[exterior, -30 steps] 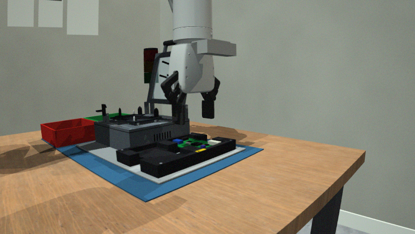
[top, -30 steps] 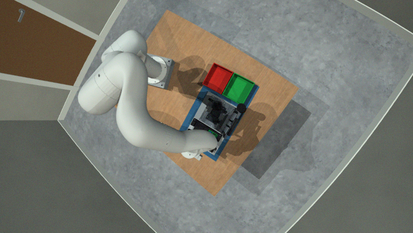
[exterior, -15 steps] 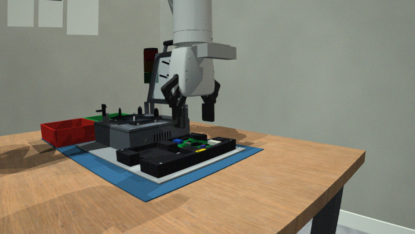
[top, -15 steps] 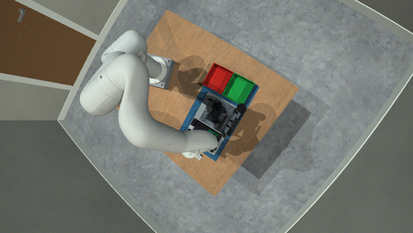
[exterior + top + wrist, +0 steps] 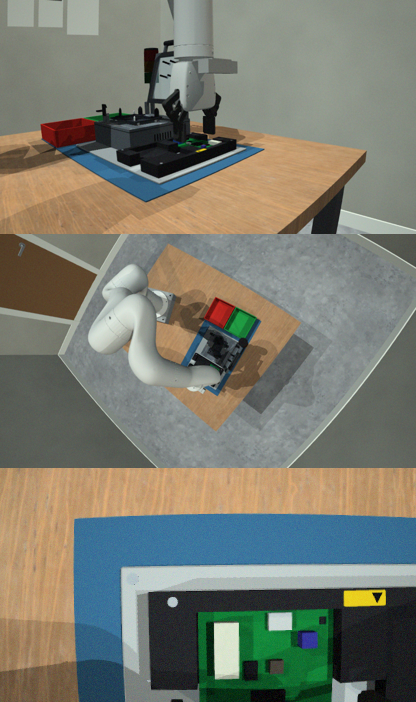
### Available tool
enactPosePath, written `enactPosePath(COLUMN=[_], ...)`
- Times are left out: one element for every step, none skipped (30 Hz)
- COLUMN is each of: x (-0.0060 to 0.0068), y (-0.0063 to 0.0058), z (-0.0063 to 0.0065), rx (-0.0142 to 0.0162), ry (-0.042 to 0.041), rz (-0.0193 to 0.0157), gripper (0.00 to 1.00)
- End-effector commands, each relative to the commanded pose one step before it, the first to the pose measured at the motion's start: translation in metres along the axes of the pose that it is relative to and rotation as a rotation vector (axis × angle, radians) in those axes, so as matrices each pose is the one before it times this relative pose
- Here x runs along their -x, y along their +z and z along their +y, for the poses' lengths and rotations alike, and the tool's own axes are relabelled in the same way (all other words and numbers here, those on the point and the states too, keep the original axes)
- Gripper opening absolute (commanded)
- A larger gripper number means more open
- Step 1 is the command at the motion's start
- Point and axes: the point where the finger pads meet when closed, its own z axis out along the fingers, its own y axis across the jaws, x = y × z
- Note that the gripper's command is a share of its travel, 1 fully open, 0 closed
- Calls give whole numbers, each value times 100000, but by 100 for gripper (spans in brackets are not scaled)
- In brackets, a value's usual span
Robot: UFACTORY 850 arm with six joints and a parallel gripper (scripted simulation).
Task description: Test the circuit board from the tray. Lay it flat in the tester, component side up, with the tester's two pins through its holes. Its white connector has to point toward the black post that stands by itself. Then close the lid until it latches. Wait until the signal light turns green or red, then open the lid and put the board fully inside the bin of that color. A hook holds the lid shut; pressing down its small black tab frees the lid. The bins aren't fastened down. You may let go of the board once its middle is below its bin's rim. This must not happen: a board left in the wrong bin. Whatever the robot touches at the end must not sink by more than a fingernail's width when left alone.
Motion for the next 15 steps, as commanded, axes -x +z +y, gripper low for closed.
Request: enactPosePath(x=[-54,0,0,0,0,0,0,0,0,0,0,0,0,0,0], y=[411,2,0,0,0,0,0,0,0,1,5,12,22,33,44], z=[-138,0,0,0,0,0,0,0,0,0,0,0,0,0,0], rx=[-258,0,0,0,0,0,0,0,0,0,0,0,0,0,0], ry=[-21,0,0,0,0,0,0,0,0,0,0,0,0,0,0], rz=[40,0,0,0,0,0,0,0,0,0,0,0,0,0,0], gripper=[100,100,100,100,100,100,100,100,100,100,100,100,100,100,100])
